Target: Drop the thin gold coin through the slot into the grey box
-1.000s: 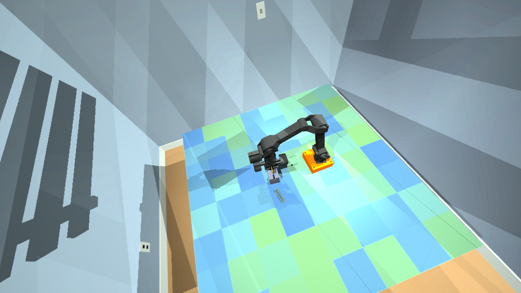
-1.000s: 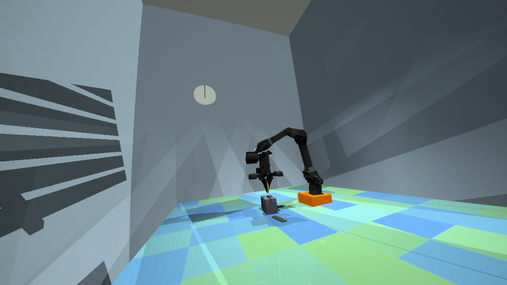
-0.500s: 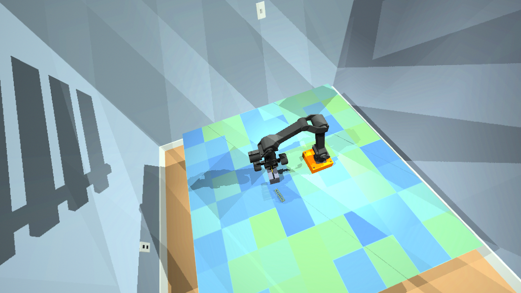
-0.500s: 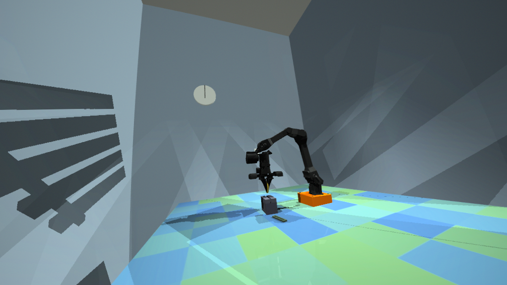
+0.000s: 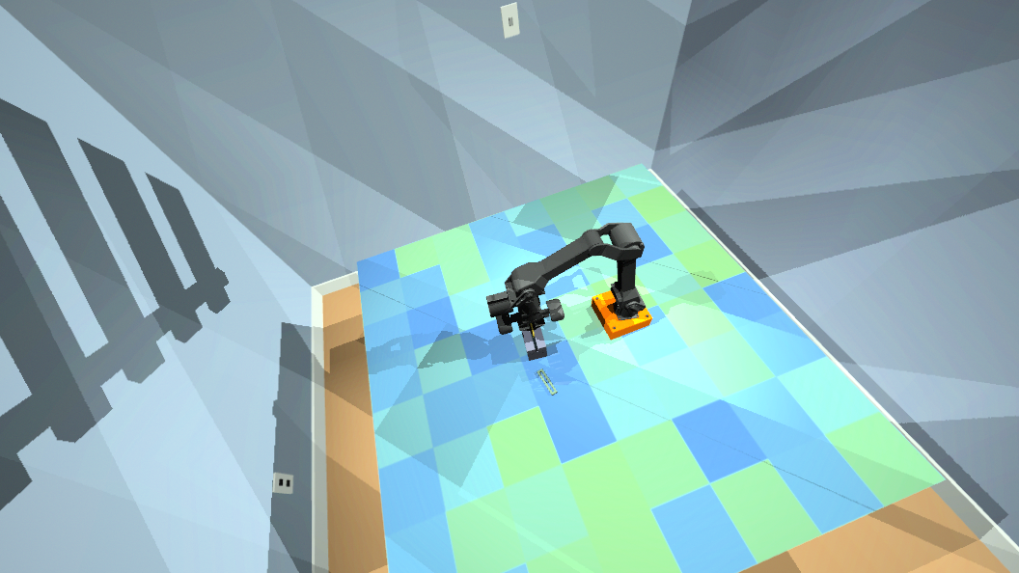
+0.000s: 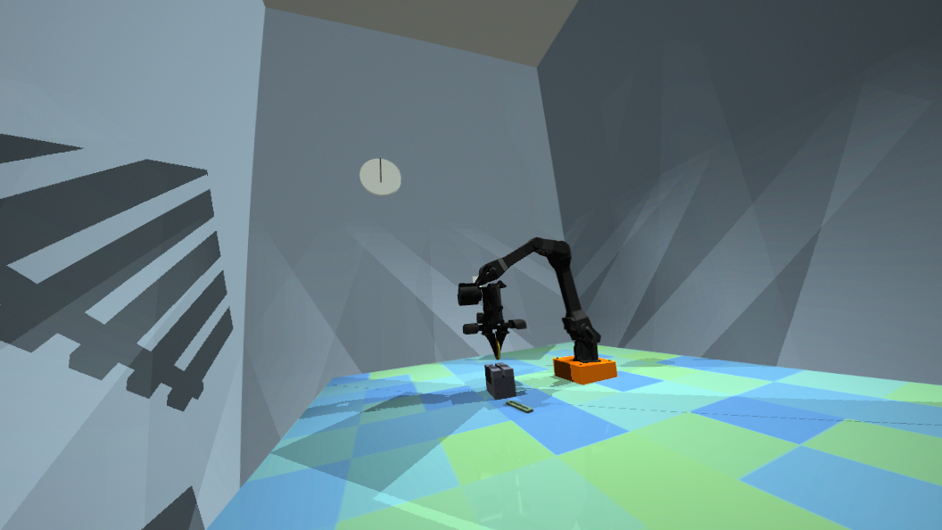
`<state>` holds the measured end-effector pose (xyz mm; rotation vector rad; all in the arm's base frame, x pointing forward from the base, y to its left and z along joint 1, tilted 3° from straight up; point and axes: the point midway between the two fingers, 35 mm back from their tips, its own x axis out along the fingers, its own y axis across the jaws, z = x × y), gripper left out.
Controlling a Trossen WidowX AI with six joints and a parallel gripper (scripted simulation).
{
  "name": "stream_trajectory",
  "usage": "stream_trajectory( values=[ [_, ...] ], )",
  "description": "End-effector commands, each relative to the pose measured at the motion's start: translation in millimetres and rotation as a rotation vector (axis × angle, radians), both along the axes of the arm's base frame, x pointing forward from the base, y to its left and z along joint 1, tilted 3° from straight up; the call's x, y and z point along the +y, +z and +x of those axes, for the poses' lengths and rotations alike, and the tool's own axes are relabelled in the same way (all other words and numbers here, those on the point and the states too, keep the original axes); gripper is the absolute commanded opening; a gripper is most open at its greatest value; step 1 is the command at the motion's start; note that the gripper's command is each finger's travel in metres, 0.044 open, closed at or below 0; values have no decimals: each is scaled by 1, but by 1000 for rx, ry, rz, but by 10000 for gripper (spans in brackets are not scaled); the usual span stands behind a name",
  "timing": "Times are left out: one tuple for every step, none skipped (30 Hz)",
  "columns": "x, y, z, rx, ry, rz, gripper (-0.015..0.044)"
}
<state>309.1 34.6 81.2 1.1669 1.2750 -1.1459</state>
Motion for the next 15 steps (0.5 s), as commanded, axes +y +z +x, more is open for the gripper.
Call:
stream_trajectory(
  values=[
    [1, 0, -1, 4, 4, -1, 0],
    [1, 0, -1, 4, 3, -1, 0],
    [1, 0, -1, 4, 2, -1, 0],
    [1, 0, 0, 4, 2, -1, 0],
    [1, 1, 0, 4, 1, -1, 0],
    [1, 1, 0, 4, 0, -1, 0],
    [1, 1, 1, 4, -1, -1, 0],
    [1, 2, 1, 4, -2, -1, 0],
    [1, 2, 2, 4, -4, -1, 0],
    [1, 2, 2, 4, -5, -1, 0],
    [1, 3, 3, 4, -6, -1, 0],
    [1, 3, 3, 4, -7, -1, 0],
    [1, 3, 4, 4, -8, -1, 0],
    [1, 4, 4, 4, -9, -1, 0],
    [1, 3, 3, 6, -6, -1, 5]
  ],
)
